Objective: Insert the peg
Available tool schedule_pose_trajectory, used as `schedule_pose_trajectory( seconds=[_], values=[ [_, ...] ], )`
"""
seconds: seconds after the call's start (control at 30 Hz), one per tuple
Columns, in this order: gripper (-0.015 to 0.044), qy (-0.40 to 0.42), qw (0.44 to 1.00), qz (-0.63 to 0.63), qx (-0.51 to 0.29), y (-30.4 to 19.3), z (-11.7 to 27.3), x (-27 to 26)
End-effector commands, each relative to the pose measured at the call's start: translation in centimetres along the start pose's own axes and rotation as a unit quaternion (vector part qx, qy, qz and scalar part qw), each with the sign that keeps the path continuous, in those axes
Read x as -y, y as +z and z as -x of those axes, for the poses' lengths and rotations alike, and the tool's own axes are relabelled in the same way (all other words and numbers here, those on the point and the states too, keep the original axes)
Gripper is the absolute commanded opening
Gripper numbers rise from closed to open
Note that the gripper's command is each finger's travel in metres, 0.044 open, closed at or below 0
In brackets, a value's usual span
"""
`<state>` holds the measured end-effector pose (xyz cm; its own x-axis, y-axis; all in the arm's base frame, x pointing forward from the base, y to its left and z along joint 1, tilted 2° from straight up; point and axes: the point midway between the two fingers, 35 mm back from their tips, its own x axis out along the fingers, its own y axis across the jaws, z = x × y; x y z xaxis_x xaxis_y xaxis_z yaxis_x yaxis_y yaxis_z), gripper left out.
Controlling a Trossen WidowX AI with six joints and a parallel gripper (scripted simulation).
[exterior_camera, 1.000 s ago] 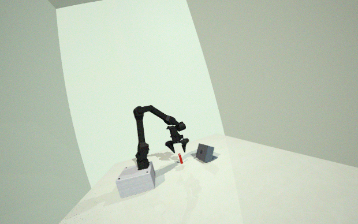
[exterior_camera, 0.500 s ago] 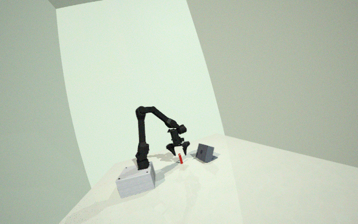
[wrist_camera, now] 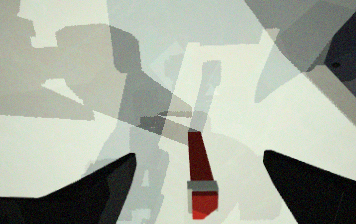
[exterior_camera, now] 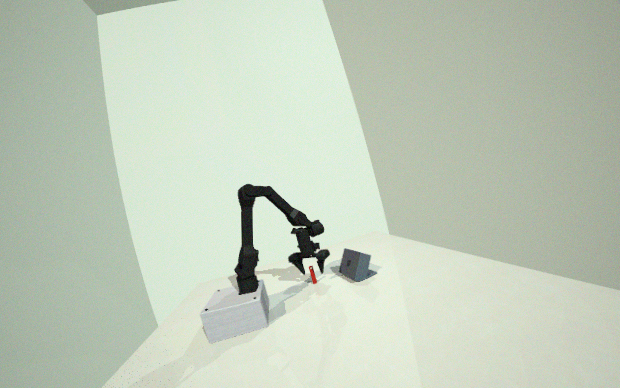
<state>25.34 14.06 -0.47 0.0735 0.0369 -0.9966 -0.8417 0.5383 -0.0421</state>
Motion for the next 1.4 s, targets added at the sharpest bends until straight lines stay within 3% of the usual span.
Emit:
schedule_pose_trajectory(
  seconds=[0.0, 0.1, 0.6, 0.83, 1.37],
  values=[
    [0.0440, 0.002, 1.000, 0.002, -0.007, -0.33, -0.40, -0.12],
    [0.0440, 0.002, 1.000, 0.002, -0.007, -0.34, -0.40, -0.12],
    [0.0046, 0.001, 1.000, 0.000, -0.002, -0.09, -0.12, -0.05],
    [0.0000, 0.001, 1.000, 0.000, -0.002, -0.09, -0.12, -0.05],
    [0.0000, 0.001, 1.000, 0.000, -0.002, -0.09, -0.12, -0.05]
  ],
)
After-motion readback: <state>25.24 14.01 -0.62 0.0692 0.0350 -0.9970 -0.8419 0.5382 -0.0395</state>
